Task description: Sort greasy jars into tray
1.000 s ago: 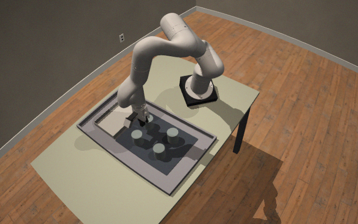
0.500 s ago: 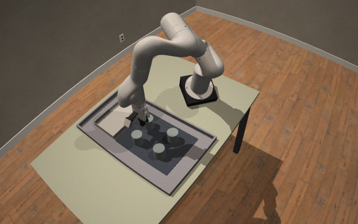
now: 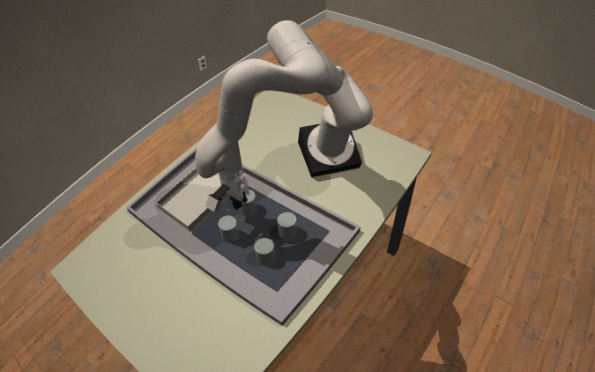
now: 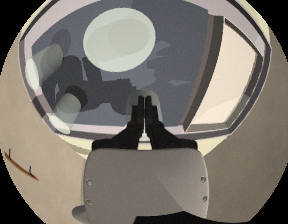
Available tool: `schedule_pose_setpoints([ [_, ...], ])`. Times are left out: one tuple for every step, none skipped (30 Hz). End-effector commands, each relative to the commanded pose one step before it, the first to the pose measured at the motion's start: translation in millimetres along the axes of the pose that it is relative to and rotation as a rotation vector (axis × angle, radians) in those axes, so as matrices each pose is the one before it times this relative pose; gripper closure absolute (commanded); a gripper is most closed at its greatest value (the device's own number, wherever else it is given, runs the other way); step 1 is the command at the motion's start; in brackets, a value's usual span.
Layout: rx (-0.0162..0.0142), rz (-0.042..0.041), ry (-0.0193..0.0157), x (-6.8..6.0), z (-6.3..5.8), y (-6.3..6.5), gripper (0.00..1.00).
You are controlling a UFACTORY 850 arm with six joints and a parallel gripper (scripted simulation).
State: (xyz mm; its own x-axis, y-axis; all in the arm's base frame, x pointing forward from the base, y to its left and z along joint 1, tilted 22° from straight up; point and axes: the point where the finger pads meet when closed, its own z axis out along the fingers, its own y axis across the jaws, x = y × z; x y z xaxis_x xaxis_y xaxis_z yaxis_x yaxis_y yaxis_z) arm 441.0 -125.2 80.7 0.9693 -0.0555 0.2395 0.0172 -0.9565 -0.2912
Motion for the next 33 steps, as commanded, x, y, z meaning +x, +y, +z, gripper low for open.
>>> schedule_pose_setpoints([
  [-0.00066,-0.00025,0.00135,0.31,-0.78,0.29,1.00],
  [0.00000,0.00000,0.00000,-0.13,-0.11,0.00,1.00],
  [0.00000,0.00000,0.00000,-0.13,-0.11,0.00,1.00],
  [0.00000,0.00000,0.00000,-0.13,-0.11,0.00,1.00],
  [0.00000,0.00000,0.00000,-0.13,-0.11,0.00,1.00],
  [0.00000,0.00000,0.00000,-0.13,-0.11,0.00,1.00],
  [0.00000,0.00000,0.00000,-0.13,-0.11,0.00,1.00],
  [0.00000,0.00000,0.00000,-0.13,-0.11,0.00,1.00],
  [0.00000,0.00000,0.00000,-0.13,-0.11,0.00,1.00],
  [0.00000,0.00000,0.00000,-0.13,-0.11,0.00,1.00],
  [0.00000,0.00000,0.00000,-0.13,-0.11,0.00,1.00],
  [0.00000,0.00000,0.00000,-0.13,-0.11,0.00,1.00],
  [0.00000,0.00000,0.00000,-0.13,-0.11,0.00,1.00],
  [0.00000,0.00000,0.00000,0.00,0.00,0.00,1.00],
  [0.00000,0.00000,0.00000,0.00,0.00,0.00,1.00],
  [0.00000,0.00000,0.00000,-0.13,-0.11,0.00,1.00],
  [0.00000,0.00000,0.00000,-0.13,-0.11,0.00,1.00],
  [0.00000,0.00000,0.00000,-0.13,-0.11,0.00,1.00],
  [0.00000,0.00000,0.00000,-0.13,-0.11,0.00,1.00],
  [0.00000,0.00000,0.00000,-0.13,-0.11,0.00,1.00],
  [0.00000,0.00000,0.00000,-0.13,-0.11,0.00,1.00],
  [0.00000,0.00000,0.00000,-0.13,-0.11,0.00,1.00],
  [0.00000,0.00000,0.00000,-0.13,-0.11,0.00,1.00],
  [0.00000,0.00000,0.00000,-0.13,-0.11,0.00,1.00],
  [0.00000,0.00000,0.00000,-0.13,-0.11,0.00,1.00],
  [0.00000,0.00000,0.00000,-0.13,-0.11,0.00,1.00],
  [0.00000,0.00000,0.00000,-0.13,-0.11,0.00,1.00],
  [0.00000,0.00000,0.00000,-0.13,-0.11,0.00,1.00],
  [0.00000,0.00000,0.00000,-0.13,-0.11,0.00,1.00],
  [0.00000,0.00000,0.00000,-0.13,-0.11,0.00,1.00],
  [0.00000,0.00000,0.00000,0.00,0.00,0.00,1.00],
  [0.00000,0.00000,0.00000,0.00,0.00,0.00,1.00],
  [0.00000,0.00000,0.00000,-0.13,-0.11,0.00,1.00],
])
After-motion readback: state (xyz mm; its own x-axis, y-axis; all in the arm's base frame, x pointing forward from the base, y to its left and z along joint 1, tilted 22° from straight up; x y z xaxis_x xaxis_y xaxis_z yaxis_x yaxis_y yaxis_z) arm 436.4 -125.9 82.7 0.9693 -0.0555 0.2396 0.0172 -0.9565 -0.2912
